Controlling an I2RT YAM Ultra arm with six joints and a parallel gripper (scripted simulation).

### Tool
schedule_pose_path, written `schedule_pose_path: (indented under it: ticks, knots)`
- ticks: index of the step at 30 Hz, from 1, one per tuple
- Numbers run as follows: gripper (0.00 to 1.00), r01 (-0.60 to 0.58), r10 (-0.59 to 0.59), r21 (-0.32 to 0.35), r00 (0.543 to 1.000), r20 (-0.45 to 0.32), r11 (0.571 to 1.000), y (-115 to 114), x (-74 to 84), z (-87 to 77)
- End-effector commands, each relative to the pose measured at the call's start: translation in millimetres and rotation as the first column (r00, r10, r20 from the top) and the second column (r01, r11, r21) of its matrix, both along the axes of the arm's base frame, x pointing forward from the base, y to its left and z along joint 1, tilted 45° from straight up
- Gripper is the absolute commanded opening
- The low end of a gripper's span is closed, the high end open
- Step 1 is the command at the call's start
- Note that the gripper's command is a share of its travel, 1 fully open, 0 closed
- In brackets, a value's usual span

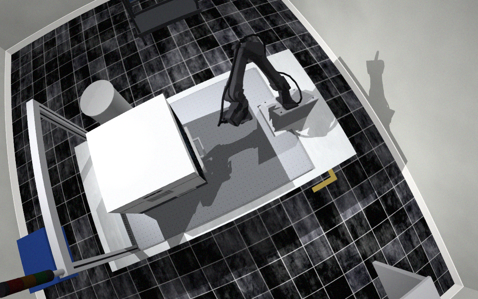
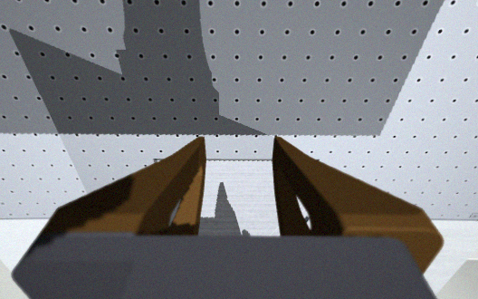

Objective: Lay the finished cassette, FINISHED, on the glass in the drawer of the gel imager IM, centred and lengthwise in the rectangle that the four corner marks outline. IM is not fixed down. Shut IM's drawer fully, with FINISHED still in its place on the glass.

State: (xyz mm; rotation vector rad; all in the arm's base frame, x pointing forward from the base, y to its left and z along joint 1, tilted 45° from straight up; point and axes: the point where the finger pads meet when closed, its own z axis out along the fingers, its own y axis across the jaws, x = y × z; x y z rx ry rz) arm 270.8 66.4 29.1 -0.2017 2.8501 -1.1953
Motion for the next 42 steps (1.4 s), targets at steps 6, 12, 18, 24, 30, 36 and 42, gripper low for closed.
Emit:
schedule_pose_path:
  ticks: [6, 12, 18, 24, 30, 36, 42]
  knots:
    - [0.35, -0.019, 0.018, 0.024, 0.999, 0.041, 1.000, 13, 6.5, 9.0]
    - [0.35, -0.019, 0.018, 0.024, 0.999, 0.041, 1.000, 13, 6.5, 9.0]
    - [0.35, -0.019, 0.018, 0.024, 0.999, 0.041, 1.000, 13, 6.5, 9.0]
    - [0.35, -0.183, 0.180, -0.066, 0.983, -0.039, 0.981, 1, 38.3, -6.9]
    - [0.35, -0.315, 0.305, -0.113, 0.947, -0.098, 0.942, -2, 47.5, -8.1]
    - [0.35, -0.460, 0.430, -0.167, 0.884, -0.186, 0.872, -15, 76.7, -15.7]
    - [0.35, -0.610, 0.552, -0.203, 0.786, -0.279, 0.766, -21, 104.6, -23.3]
